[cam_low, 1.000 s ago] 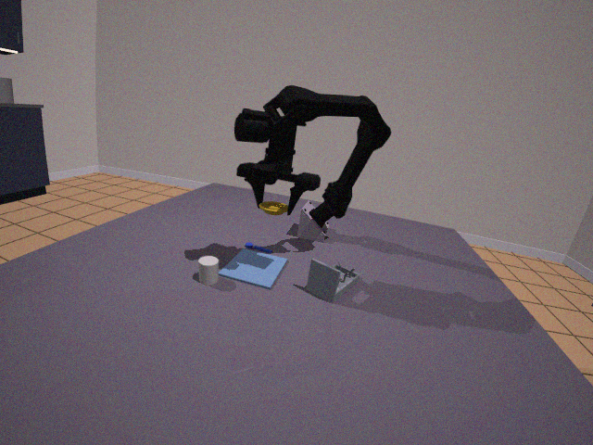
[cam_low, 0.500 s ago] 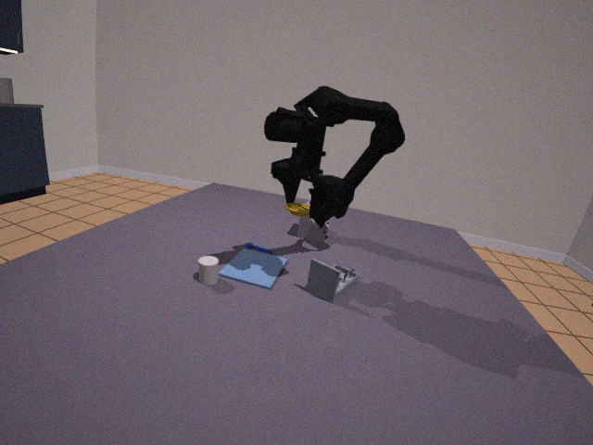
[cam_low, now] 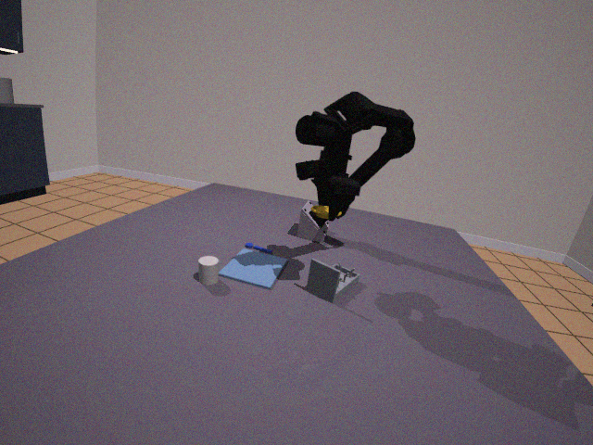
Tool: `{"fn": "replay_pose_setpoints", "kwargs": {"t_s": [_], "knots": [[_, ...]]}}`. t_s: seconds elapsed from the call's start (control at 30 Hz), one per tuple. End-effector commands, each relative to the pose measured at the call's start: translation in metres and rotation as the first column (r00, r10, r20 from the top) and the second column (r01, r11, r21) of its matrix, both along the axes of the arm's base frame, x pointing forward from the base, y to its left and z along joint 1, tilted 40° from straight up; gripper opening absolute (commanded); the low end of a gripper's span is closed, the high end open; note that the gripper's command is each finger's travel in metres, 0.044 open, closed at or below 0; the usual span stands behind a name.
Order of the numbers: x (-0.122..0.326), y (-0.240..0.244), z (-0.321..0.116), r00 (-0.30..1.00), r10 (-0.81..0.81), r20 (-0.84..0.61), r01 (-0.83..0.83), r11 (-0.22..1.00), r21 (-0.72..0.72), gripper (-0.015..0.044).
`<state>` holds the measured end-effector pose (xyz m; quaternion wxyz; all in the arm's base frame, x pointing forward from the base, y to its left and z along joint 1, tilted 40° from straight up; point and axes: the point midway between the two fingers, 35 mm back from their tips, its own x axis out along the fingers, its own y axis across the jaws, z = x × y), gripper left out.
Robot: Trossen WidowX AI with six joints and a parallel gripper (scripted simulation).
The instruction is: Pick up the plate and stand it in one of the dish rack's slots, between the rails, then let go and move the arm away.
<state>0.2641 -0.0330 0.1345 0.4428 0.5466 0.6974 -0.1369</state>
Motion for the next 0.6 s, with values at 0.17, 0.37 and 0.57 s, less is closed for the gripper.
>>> {"fn": "replay_pose_setpoints", "kwargs": {"t_s": [0.17,0.37,0.57], "knots": [[-0.017,0.026,0.02,0.949,-0.243,-0.202,0.245,0.969,-0.015,0.0],[-0.029,0.041,0.03,0.863,-0.385,-0.327,0.39,0.919,-0.052,0.0],[-0.043,0.056,0.04,0.741,-0.507,-0.441,0.518,0.849,-0.107,0.0]]}}
